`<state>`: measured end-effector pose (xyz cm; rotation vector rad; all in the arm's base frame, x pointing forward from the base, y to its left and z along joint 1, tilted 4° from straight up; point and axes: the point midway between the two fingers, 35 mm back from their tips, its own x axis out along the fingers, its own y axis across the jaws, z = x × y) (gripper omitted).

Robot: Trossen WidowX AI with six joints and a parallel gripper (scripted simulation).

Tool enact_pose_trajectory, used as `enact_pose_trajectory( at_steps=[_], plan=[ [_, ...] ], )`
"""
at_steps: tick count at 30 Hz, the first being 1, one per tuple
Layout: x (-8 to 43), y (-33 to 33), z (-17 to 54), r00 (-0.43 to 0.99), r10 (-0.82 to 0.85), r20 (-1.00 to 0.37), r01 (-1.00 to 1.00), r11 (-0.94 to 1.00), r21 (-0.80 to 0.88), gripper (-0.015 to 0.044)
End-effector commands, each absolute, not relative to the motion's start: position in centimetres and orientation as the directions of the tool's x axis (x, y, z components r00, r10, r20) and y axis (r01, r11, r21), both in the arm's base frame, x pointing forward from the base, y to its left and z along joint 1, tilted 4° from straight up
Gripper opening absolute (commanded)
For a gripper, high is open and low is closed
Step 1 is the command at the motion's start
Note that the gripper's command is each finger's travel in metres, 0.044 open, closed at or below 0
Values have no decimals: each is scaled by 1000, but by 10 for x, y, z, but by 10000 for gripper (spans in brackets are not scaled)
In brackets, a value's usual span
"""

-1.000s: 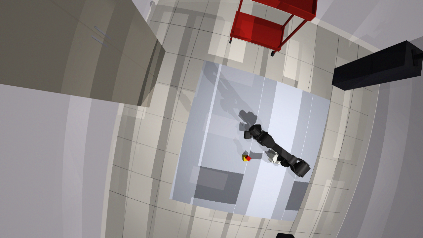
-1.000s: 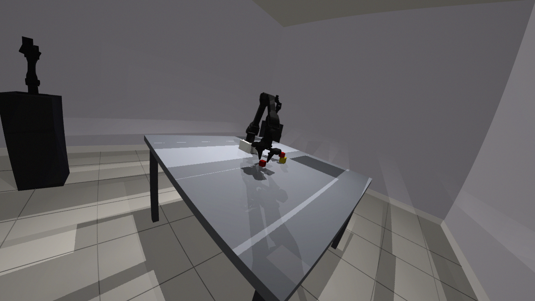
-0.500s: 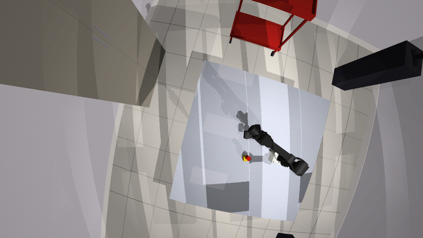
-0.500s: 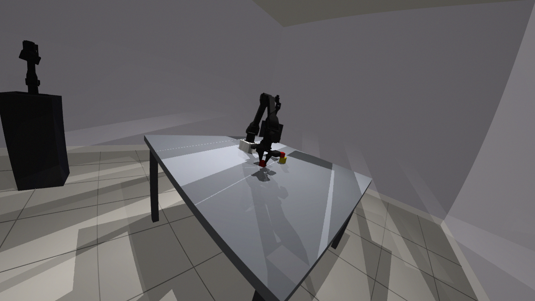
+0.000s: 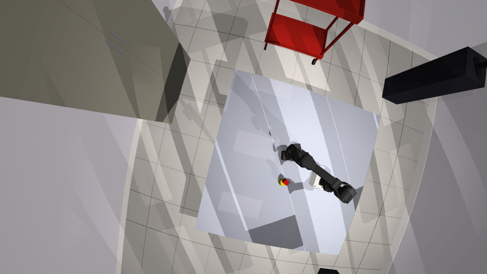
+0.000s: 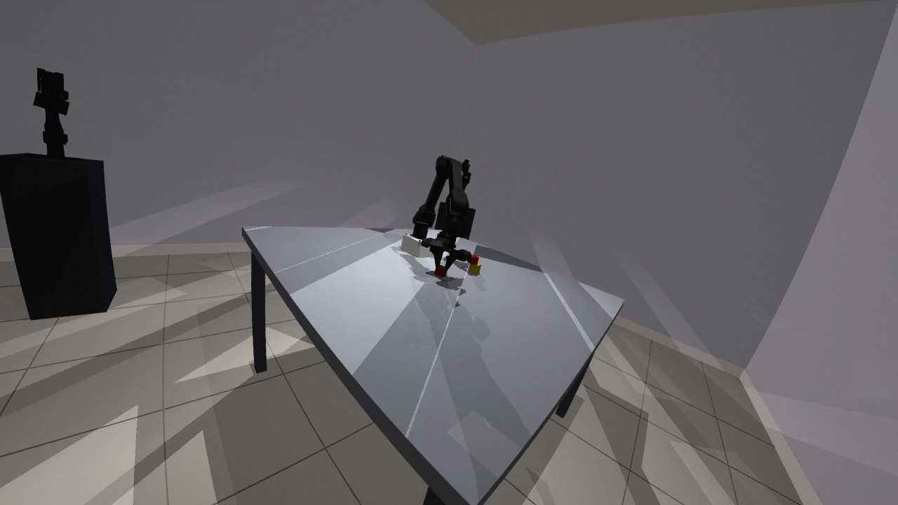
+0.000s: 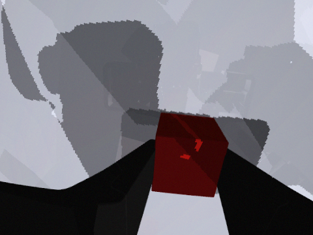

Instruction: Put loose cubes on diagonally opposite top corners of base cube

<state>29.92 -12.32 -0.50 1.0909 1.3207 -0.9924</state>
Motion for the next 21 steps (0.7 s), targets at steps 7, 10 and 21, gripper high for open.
enact_pose_trajectory(
  at_steps=[7, 10, 21],
  plan=[
    [304, -127, 28, 39, 48, -998, 973, 227, 49, 105],
    [304, -128, 38, 39, 48, -998, 973, 227, 49, 105],
    [302, -128, 73, 40, 49, -998, 973, 225, 50, 105]
  ],
)
